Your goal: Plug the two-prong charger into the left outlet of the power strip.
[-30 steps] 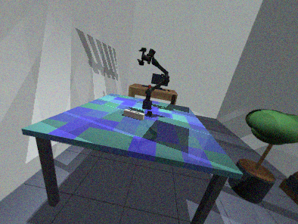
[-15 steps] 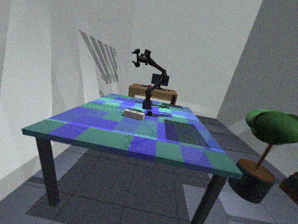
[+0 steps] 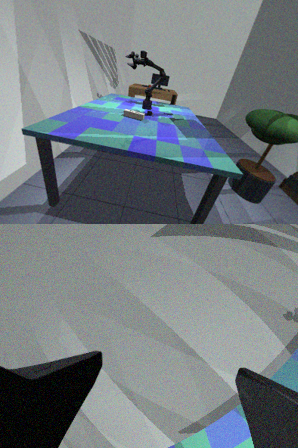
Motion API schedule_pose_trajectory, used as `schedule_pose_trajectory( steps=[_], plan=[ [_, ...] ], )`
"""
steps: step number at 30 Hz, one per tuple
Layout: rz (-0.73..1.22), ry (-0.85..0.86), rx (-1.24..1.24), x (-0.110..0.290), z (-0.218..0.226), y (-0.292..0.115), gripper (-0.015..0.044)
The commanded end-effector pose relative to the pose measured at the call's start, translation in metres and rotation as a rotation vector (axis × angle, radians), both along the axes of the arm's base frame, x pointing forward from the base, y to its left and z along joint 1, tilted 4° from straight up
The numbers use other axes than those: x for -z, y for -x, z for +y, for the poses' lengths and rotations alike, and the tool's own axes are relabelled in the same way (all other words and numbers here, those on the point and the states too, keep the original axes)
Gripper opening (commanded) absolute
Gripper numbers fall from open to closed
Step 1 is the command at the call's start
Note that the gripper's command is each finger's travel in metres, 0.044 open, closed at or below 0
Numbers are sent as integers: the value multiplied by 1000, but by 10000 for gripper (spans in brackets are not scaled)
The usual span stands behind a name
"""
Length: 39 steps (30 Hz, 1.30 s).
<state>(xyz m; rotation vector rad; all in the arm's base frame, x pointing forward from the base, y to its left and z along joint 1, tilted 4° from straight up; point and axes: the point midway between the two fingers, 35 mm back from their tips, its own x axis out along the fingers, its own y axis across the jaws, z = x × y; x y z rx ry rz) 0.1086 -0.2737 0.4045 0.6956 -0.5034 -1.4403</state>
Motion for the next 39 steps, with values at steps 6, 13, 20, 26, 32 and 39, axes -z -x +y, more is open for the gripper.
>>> schedule_pose_trajectory(
  steps=[6,13,20,26,32,39],
  plan=[
    [226,-75,-175,37,3,-47,440],
    [400,-108,-323,64,13,-82,440],
    [558,-122,-477,90,30,-113,440],
    [682,-119,-612,110,49,-137,440],
    [805,-105,-750,131,70,-158,440],
    [963,-80,-909,157,97,-179,440]
  ],
)
